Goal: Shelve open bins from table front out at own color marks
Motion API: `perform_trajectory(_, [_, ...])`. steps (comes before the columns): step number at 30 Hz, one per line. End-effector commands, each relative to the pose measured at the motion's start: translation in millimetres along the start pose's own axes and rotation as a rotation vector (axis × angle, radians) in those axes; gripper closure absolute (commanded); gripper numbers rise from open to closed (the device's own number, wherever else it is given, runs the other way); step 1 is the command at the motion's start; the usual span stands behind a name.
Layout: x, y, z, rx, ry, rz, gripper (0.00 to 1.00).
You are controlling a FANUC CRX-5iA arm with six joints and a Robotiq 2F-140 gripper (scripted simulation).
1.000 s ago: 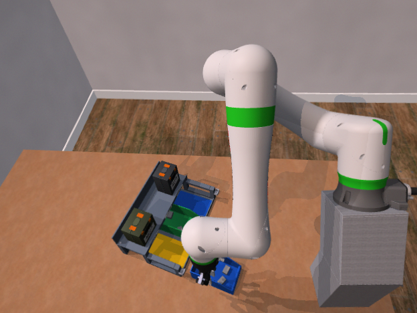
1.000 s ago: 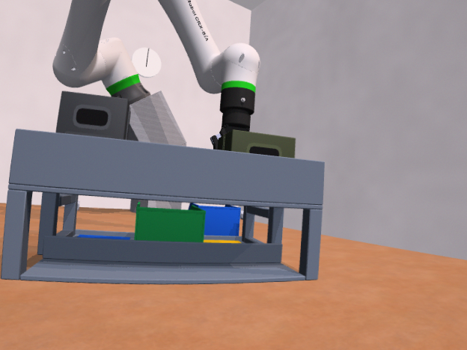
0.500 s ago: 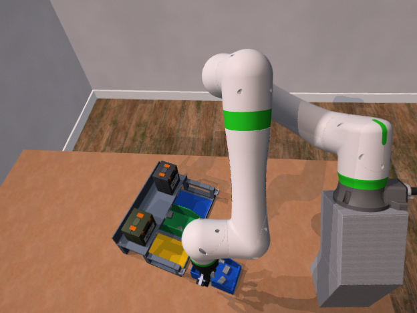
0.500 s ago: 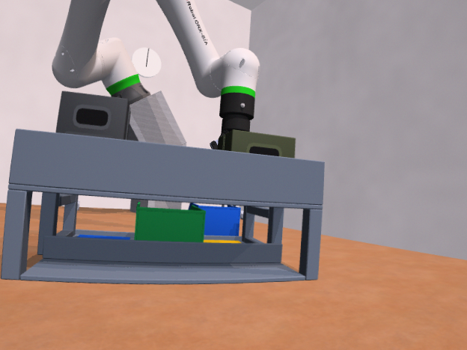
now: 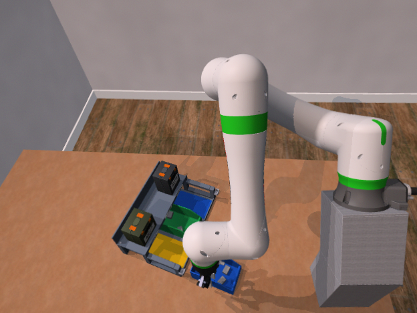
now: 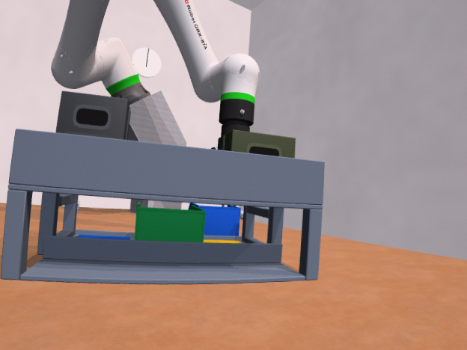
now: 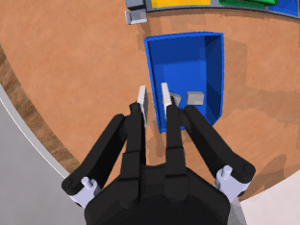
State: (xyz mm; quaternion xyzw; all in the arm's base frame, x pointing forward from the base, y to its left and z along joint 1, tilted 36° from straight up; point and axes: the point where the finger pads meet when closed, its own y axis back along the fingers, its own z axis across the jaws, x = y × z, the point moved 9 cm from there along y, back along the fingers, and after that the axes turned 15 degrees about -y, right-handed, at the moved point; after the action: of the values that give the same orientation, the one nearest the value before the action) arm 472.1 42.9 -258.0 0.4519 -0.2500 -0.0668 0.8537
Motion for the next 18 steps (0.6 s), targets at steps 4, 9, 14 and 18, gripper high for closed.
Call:
perform_trajectory(4, [0.0, -5.2, -0.2, 0.001, 0.000, 0.000, 0.85])
perform_trajectory(9, [0.0, -6.8, -0.2, 0.001, 0.000, 0.000, 0.85])
perform_trajectory(14, [0.0, -8.1, -0.2, 0.001, 0.000, 0.000, 0.85])
perform_trajectory(18, [0.0, -8.3, -0.2, 0.001, 0.000, 0.000, 0.85])
